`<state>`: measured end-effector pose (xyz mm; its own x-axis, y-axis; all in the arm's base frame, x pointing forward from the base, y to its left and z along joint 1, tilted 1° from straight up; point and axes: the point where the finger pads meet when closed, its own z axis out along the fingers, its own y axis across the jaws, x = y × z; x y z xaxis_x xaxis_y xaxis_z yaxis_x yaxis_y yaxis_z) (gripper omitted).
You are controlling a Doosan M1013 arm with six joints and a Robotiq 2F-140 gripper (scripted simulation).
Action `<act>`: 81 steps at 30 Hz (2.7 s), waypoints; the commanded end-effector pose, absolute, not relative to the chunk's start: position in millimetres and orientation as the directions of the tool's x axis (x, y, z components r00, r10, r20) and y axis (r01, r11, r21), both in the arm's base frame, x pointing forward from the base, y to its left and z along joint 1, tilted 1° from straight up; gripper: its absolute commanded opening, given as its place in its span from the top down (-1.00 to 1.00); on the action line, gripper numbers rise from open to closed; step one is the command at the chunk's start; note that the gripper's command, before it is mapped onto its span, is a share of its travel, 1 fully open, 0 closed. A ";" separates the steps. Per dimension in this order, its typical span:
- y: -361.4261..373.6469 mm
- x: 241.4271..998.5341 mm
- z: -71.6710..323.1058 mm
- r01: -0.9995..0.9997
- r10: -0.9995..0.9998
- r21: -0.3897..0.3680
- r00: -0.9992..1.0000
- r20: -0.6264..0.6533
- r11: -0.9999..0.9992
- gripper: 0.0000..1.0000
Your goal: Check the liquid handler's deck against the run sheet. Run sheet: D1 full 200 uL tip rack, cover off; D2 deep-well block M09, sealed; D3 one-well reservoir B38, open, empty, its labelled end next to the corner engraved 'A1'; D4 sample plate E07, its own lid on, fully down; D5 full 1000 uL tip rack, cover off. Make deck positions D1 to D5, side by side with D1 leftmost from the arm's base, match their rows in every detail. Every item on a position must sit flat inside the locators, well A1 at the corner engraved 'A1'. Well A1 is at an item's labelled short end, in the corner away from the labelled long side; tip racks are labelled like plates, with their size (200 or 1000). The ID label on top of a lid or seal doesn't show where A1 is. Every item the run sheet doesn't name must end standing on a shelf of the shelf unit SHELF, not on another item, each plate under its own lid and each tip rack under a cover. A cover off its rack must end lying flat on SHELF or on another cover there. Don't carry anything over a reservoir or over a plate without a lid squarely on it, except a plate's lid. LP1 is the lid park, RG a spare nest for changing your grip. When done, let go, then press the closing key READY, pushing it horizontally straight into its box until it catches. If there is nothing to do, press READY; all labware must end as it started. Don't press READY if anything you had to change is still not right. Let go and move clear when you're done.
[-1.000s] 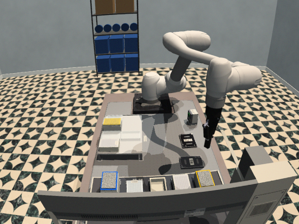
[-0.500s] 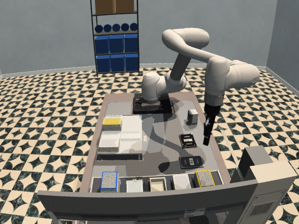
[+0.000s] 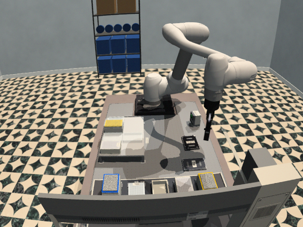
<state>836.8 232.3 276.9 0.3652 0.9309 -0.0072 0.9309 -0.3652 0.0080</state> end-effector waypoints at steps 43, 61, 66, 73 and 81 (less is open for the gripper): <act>206.8 800.3 278.1 0.993 0.993 0.006 -0.121 -0.008 0.121 0.80; 208.3 720.3 277.4 0.993 0.993 0.006 -0.121 -0.008 0.121 0.80; 208.7 695.3 277.2 0.993 0.993 0.006 -0.121 -0.008 0.121 0.80; 209.2 670.3 277.1 0.993 0.993 0.006 -0.121 -0.008 0.121 0.80; 209.9 630.4 276.8 0.993 0.993 0.006 -0.121 -0.008 0.121 0.80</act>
